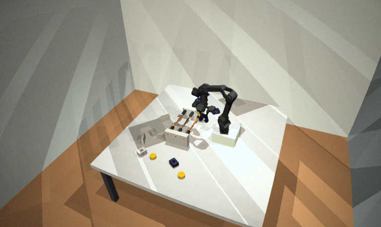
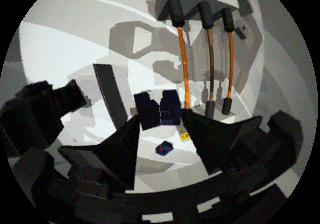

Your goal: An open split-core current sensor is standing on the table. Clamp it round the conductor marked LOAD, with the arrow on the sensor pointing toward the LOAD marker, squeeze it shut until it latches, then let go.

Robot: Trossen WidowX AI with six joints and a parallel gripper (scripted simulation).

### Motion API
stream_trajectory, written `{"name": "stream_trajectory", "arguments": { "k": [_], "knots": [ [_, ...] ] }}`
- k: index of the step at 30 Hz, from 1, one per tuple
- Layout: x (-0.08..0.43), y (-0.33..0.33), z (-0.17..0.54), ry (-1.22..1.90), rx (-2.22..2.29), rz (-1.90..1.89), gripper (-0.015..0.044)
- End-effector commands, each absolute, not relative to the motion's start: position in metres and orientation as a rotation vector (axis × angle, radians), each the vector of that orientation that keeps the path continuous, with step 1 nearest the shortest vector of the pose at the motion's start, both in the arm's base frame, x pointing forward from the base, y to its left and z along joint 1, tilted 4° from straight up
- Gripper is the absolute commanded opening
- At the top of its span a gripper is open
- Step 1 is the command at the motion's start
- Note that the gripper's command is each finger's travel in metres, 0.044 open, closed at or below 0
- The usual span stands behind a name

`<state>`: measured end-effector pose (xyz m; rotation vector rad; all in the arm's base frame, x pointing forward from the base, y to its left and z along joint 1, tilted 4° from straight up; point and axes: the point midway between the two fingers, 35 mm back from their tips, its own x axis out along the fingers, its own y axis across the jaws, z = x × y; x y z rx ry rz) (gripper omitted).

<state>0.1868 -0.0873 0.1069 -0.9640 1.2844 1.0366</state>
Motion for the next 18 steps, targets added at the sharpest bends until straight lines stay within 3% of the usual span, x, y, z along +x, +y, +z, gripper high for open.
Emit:
{"name": "stream_trajectory", "arguments": {
  "k": [1, 18],
  "knots": [
    [0.188, -0.088, 0.109, 1.313, -0.92, 0.991, 0.0],
    [0.202, -0.091, 0.109, 1.484, -0.48, 0.56, 0.0]
  ]
}}
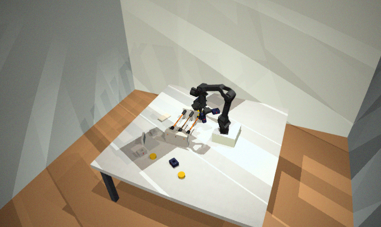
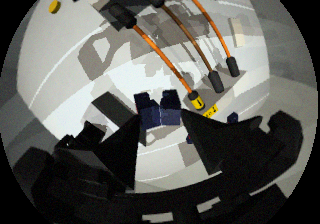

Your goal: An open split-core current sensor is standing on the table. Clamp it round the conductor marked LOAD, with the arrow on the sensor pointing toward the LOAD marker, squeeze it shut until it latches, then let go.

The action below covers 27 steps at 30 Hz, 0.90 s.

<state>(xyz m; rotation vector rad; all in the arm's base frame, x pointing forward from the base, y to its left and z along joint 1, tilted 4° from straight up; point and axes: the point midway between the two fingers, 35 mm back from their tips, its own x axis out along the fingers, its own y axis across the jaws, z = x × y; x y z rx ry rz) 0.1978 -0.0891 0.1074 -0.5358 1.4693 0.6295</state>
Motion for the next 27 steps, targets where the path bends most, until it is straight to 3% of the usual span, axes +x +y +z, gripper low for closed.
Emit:
{"name": "stream_trajectory", "arguments": {
  "k": [1, 27],
  "knots": [
    [0.202, -0.091, 0.109, 1.491, -0.454, 0.534, 0.0],
    [0.224, -0.094, 0.107, 1.562, 0.235, -0.149, 0.0]
  ]
}}
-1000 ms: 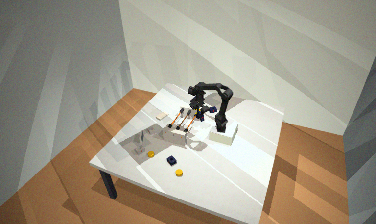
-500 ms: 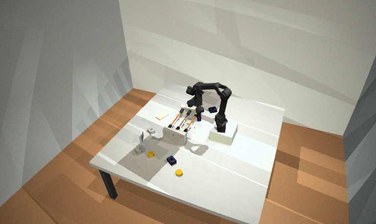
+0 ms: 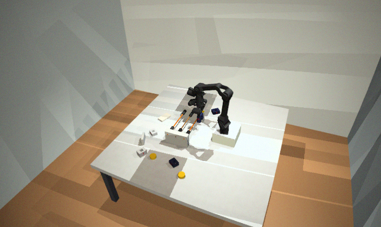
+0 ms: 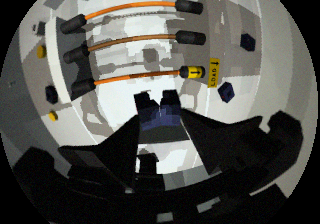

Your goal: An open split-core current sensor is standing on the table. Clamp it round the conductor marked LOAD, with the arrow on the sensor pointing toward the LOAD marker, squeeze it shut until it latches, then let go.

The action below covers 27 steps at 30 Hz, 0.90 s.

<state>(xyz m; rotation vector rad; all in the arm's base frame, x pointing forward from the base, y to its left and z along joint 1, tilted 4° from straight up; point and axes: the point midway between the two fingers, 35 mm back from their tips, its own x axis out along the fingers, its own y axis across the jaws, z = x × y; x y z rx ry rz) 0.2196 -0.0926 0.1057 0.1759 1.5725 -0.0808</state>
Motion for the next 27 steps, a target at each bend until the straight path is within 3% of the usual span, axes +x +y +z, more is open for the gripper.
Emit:
{"name": "stream_trajectory", "arguments": {
  "k": [1, 27],
  "knots": [
    [0.224, -0.094, 0.107, 1.56, 0.261, -0.175, 0.0],
    [0.246, -0.096, 0.103, 1.4, 0.942, -0.859, 0.0]
  ]
}}
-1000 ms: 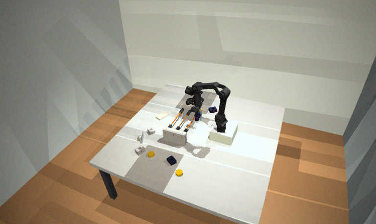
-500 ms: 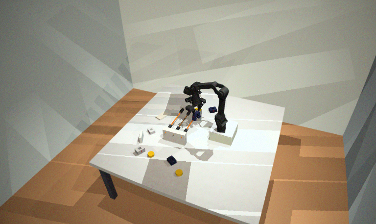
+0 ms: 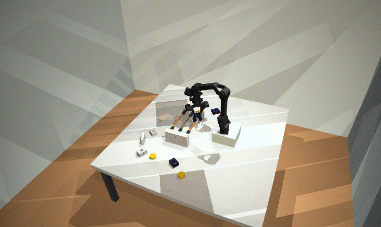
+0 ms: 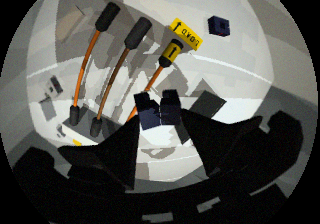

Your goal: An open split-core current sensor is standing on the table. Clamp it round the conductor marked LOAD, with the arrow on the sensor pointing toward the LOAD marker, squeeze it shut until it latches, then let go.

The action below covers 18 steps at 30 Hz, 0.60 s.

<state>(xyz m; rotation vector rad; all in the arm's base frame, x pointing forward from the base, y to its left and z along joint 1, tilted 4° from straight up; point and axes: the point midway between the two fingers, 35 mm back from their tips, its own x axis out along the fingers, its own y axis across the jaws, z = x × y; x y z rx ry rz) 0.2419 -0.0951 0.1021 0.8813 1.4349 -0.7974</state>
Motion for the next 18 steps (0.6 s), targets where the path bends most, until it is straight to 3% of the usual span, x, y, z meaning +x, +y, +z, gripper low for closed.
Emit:
{"name": "stream_trajectory", "arguments": {
  "k": [1, 18],
  "knots": [
    [0.247, -0.096, 0.103, 1.389, 0.968, -0.885, 0.0],
    [0.261, -0.097, 0.1, 1.161, 1.377, -1.302, 0.0]
  ]
}}
